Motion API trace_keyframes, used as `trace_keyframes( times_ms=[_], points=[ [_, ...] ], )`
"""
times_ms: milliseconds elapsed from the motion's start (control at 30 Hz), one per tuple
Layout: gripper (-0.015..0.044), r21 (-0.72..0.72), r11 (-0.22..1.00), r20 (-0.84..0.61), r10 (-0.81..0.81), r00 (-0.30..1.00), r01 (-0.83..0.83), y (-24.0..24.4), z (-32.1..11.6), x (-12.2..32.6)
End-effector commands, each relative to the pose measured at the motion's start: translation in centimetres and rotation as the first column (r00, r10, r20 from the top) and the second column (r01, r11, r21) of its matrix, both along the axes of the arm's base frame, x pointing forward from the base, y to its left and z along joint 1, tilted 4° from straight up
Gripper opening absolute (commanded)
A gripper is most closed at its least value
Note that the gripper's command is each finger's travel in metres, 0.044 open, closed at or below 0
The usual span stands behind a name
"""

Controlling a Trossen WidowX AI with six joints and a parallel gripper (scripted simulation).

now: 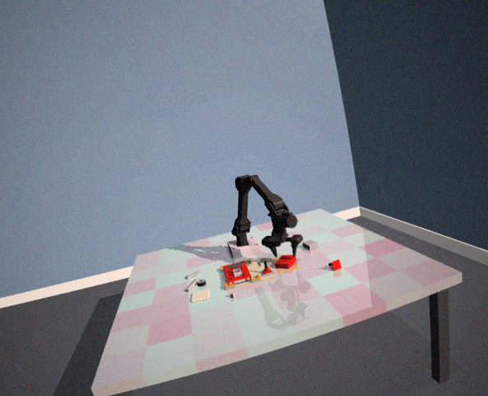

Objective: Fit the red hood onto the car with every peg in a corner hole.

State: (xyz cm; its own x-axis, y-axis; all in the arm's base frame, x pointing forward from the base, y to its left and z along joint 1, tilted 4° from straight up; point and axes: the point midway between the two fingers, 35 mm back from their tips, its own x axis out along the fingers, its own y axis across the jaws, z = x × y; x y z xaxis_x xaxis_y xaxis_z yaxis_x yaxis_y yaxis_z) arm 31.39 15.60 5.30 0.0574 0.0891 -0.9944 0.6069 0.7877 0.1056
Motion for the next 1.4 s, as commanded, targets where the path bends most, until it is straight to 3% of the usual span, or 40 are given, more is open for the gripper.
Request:
trace_keyframes(
  times_ms=[0,1367],
  points=[
    [0.044,-0.006,1.0,-0.006,-0.005,1.0,0.005,-0.1,-0.5,-0.2],
    [0.044,-0.006,1.0,-0.006,-0.005,1.0,0.005,0.1,-2.3,-0.1]
  ],
)
